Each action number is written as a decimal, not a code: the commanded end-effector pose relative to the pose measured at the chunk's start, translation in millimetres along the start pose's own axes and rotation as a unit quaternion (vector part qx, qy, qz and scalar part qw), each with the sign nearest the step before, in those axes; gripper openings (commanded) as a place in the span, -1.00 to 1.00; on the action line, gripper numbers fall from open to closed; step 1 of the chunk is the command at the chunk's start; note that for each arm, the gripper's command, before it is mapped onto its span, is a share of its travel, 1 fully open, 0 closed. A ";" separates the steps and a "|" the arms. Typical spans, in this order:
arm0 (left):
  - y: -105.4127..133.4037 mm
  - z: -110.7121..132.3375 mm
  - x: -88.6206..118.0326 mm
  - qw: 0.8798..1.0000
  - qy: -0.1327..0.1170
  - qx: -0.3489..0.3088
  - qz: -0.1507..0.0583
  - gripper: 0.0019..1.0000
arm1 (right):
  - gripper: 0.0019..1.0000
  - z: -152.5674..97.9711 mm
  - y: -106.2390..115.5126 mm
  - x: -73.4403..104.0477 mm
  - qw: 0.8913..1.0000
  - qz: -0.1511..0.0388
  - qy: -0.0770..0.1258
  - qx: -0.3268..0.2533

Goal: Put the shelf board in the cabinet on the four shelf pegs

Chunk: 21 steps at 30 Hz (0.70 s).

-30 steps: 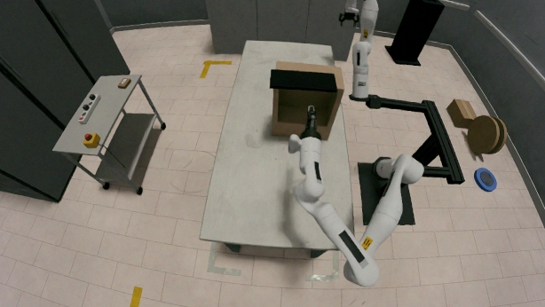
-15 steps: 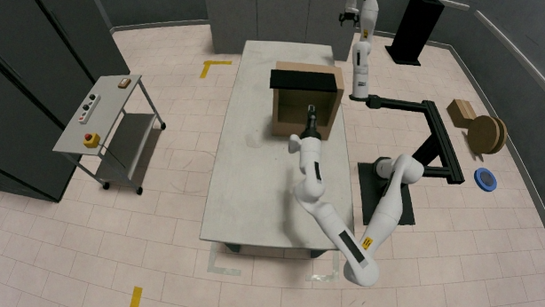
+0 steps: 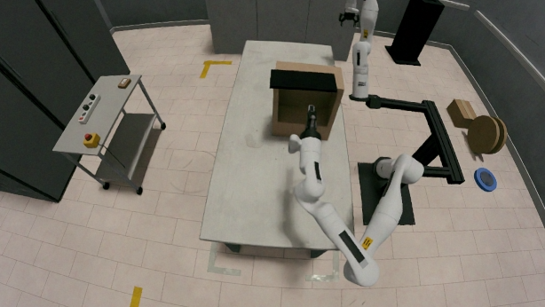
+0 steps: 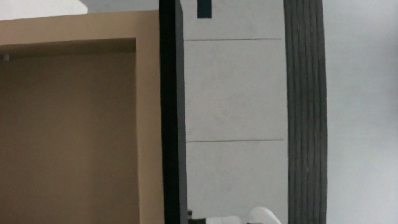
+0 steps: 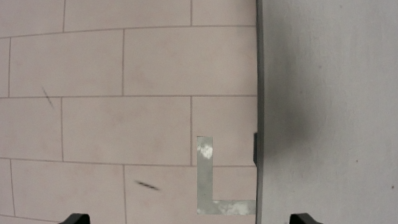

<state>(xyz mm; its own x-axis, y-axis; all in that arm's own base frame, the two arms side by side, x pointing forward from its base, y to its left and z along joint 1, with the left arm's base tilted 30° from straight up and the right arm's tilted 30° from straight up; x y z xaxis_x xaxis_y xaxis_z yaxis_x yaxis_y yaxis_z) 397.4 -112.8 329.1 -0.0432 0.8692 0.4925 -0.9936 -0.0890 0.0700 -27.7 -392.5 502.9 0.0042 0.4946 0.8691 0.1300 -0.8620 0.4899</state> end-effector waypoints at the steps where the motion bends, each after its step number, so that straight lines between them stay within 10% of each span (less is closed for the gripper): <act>1: 0.2 0.6 -0.2 1.000 0.000 -0.001 0.000 -0.14 | 1.00 -0.2 0.2 0.5 1.000 -0.001 0.000 0.000; 21: -0.8 -4.6 -20.6 1.000 0.005 -0.001 0.025 -0.14 | 1.00 -0.2 0.2 0.5 1.000 -0.001 0.000 0.000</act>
<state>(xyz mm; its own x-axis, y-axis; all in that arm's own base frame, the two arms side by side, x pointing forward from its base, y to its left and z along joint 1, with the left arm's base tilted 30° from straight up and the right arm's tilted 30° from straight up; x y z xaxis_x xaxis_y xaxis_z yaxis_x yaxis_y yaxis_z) 397.1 -123.6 318.6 -0.0898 0.8684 0.4877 -0.9905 -0.1289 0.0471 -27.7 -392.5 502.9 0.0042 0.4946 0.8691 0.1300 -0.8620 0.4899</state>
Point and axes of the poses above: on each arm, the point where the finger pads meet when closed, its own x axis back along the fingers, its own z axis across the jaws, y = z × x, the point moved 8 cm from there along x, back along the fingers, and after that the axes turned 11 degrees about x, right-handed, at the moved point
